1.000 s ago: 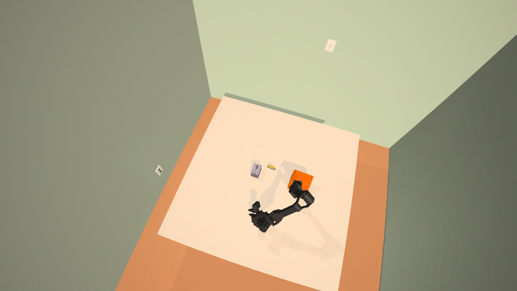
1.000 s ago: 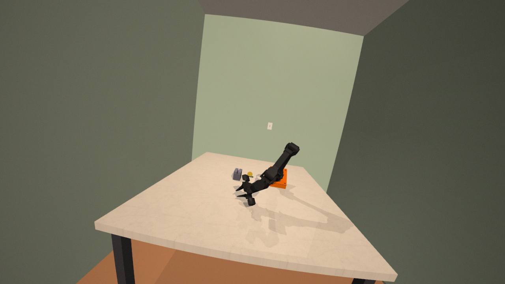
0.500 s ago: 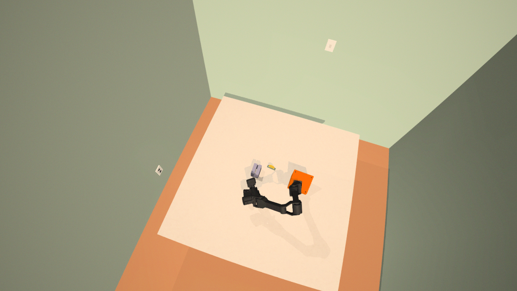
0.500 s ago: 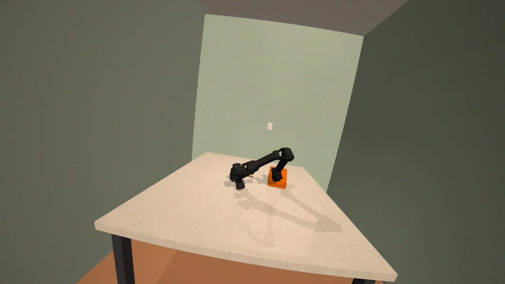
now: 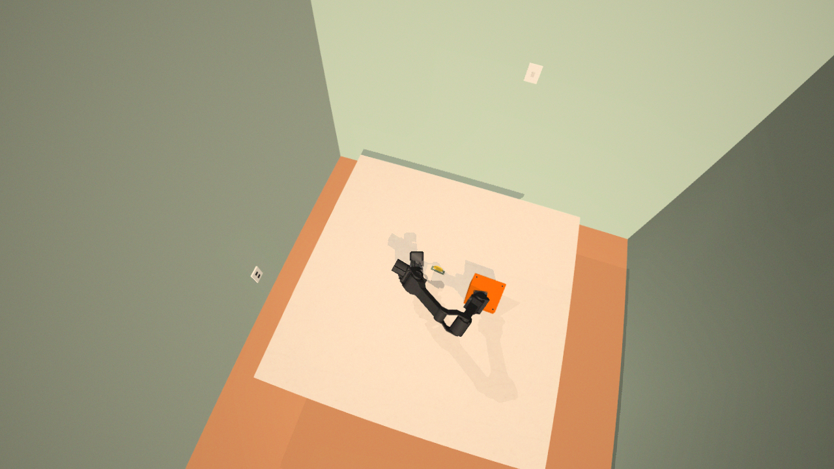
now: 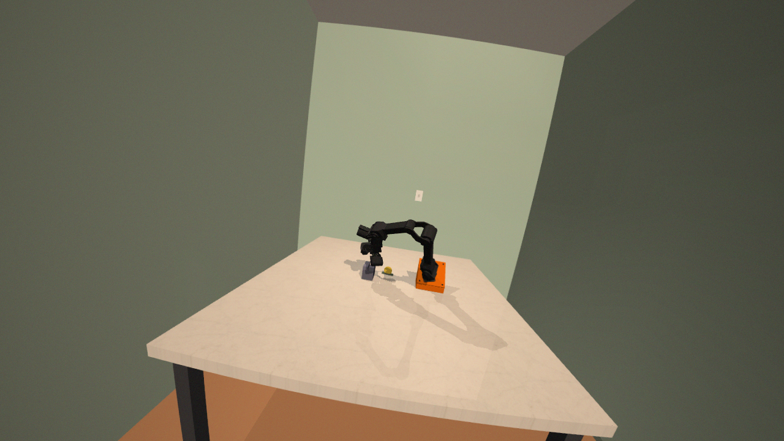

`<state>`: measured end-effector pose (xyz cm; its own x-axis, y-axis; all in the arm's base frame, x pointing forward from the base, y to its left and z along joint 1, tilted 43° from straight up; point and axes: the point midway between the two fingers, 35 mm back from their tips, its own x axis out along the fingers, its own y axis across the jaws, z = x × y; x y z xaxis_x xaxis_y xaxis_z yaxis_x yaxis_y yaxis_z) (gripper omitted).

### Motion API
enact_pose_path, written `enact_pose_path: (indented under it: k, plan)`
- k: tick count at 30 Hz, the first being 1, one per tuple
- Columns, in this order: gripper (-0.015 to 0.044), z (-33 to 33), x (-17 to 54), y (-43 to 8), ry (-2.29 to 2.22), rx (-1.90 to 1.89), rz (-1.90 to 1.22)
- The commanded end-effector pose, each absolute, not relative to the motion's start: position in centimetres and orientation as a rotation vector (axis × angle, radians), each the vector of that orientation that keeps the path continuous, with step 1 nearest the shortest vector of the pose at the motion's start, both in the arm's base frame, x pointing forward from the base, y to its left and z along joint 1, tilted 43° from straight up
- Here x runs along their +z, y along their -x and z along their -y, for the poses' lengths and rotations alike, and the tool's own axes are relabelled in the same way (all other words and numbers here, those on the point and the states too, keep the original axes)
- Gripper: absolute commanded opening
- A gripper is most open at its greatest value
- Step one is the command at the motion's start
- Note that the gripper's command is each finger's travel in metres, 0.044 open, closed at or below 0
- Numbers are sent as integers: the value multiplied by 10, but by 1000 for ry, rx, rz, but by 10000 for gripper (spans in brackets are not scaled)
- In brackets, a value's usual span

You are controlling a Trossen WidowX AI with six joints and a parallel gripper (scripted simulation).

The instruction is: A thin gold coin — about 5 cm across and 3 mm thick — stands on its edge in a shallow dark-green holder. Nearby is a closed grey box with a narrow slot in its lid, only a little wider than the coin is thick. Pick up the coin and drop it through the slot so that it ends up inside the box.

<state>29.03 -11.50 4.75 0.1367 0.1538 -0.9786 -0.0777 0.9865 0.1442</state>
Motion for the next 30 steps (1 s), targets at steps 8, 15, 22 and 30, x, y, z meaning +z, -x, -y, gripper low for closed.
enact_pose_path:
  k: [8,15,22,30]
  plan:
    - [161,171,6,-203,-759,316,-1423]
    - [161,172,4,-197,-802,322,-1400]
    - [161,151,-20,-203,-803,323,-1399]
    - [161,141,-31,-206,-803,323,-1398]
